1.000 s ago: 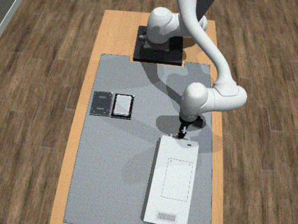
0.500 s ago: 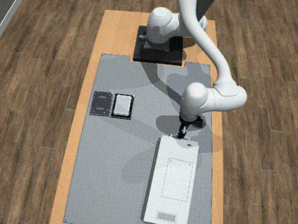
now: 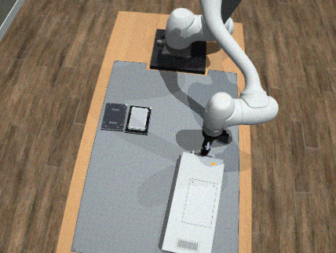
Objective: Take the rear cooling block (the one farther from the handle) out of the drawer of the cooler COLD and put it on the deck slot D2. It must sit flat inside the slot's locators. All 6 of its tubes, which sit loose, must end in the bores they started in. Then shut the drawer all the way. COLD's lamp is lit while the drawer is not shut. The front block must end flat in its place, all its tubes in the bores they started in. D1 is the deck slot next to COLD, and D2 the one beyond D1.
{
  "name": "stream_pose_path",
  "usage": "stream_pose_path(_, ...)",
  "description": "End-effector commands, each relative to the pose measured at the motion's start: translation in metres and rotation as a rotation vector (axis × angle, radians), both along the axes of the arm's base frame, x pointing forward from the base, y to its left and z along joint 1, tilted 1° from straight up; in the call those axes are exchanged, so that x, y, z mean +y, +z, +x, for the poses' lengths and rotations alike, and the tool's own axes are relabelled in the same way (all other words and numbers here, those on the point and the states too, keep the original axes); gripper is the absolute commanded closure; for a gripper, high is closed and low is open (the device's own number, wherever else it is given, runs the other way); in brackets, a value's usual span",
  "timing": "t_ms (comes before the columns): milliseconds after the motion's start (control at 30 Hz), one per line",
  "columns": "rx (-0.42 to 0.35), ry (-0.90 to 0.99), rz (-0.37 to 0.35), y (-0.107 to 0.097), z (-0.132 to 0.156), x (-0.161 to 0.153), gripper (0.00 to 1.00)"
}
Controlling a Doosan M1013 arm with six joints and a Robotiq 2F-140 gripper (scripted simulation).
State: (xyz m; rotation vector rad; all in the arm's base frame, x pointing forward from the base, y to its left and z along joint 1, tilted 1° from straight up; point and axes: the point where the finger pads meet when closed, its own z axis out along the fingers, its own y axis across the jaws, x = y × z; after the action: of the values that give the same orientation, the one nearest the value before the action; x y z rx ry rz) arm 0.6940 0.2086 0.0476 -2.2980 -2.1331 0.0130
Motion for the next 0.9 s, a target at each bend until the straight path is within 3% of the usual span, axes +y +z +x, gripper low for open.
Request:
stream_pose_path(0, -0.002, 0.0, 0.001, 0.0011, -0.0007, 0.0004, 0.66)
stream_pose_path(867, -0.002, 0.0, 0.001, 0.0012, -0.0086, 0.0009, 0.66)
